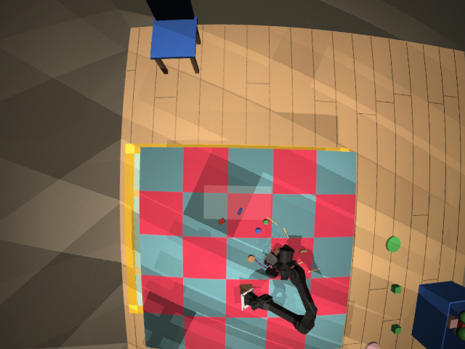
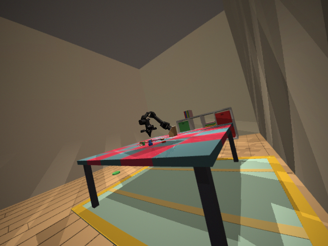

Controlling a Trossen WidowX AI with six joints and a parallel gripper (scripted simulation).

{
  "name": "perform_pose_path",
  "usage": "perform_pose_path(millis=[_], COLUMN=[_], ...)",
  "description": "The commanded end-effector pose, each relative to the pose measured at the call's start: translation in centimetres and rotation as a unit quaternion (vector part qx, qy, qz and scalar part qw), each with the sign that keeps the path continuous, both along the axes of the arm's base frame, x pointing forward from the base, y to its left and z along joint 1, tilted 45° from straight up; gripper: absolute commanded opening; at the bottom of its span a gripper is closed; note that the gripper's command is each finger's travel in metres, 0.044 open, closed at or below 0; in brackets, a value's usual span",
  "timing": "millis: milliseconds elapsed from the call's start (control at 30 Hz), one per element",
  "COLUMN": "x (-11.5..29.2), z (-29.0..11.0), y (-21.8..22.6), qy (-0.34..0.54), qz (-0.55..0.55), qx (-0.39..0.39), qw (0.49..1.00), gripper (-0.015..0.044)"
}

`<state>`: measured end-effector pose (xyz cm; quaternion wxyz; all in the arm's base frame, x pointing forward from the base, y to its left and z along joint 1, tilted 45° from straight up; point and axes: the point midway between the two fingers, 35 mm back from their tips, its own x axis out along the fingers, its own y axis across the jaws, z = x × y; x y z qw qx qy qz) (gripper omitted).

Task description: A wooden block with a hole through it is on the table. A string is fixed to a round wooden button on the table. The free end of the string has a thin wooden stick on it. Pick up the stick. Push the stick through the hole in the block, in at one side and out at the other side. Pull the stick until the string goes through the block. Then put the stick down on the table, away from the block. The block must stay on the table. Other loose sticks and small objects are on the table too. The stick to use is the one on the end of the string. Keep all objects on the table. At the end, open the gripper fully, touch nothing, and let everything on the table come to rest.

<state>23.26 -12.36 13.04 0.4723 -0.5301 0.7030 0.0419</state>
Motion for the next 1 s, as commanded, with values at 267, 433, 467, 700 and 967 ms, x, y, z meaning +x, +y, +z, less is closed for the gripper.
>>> perform_pose_path(millis=[267,433,467,700,967], x=[0.0,0.0,0.0,0.0,0.0], z=[0.0,0.0,0.0,0.0,0.0], y=[0.0,0.0,0.0,0.0,0.0], qy=[0.0,0.0,0.0,0.0,0.0], qz=[0.0,0.0,0.0,0.0,0.0], qx=[0.0,0.0,0.0,0.0,0.0], qw=[1.0,1.0,1.0,1.0,1.0], gripper=[0.0053,0.0184,0.021,0.0131,0.0])
